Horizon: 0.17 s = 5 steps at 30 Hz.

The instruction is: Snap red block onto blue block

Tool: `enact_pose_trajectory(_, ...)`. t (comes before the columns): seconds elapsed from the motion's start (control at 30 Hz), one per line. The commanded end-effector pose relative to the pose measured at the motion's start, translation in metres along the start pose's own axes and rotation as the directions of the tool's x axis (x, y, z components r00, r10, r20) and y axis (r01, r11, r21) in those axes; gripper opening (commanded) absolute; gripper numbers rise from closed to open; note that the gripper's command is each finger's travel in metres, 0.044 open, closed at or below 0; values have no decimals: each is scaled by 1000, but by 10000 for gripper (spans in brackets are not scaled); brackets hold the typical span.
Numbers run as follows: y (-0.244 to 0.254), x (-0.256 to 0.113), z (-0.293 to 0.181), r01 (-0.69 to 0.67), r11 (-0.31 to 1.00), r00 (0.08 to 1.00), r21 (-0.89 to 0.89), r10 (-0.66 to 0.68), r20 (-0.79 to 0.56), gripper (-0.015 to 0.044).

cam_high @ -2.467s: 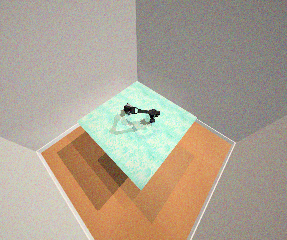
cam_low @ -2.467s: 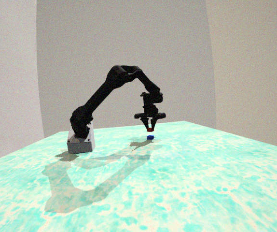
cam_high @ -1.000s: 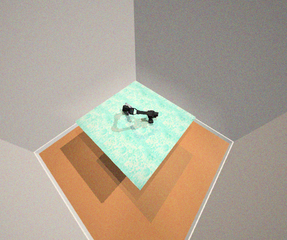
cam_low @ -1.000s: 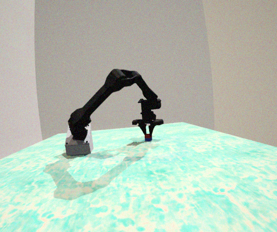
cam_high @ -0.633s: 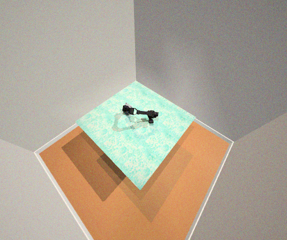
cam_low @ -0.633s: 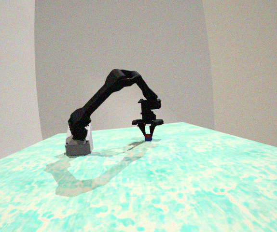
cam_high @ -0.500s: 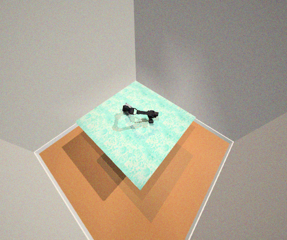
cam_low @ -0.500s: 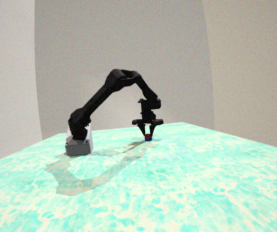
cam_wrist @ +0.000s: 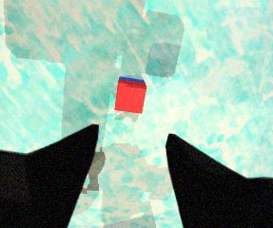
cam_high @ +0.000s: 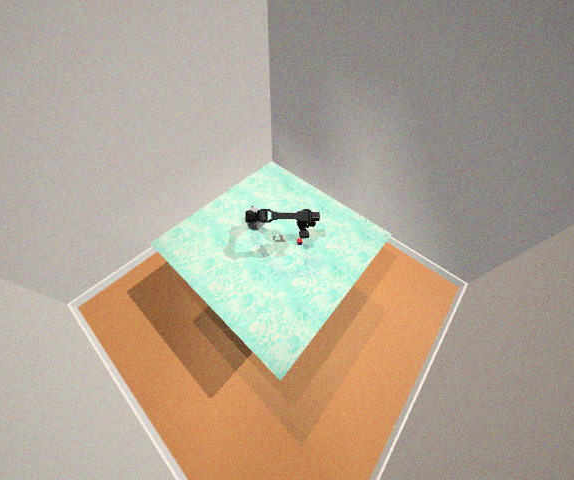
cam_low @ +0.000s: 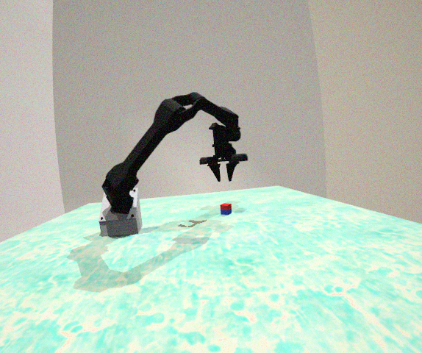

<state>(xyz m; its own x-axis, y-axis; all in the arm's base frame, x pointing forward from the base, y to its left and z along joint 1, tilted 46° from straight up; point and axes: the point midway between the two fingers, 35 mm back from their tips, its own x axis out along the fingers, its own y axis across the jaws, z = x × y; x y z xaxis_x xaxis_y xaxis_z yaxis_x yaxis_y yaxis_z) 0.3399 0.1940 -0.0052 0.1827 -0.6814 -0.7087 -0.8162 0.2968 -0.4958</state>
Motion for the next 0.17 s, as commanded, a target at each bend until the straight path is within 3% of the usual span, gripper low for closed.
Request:
enact_pose_trajectory(0.0,0,2,0,-8,1000,1000,7,8,-7,220)
enact_pose_trajectory(0.13,0,2,0,-8,1000,1000,7,8,-7,220)
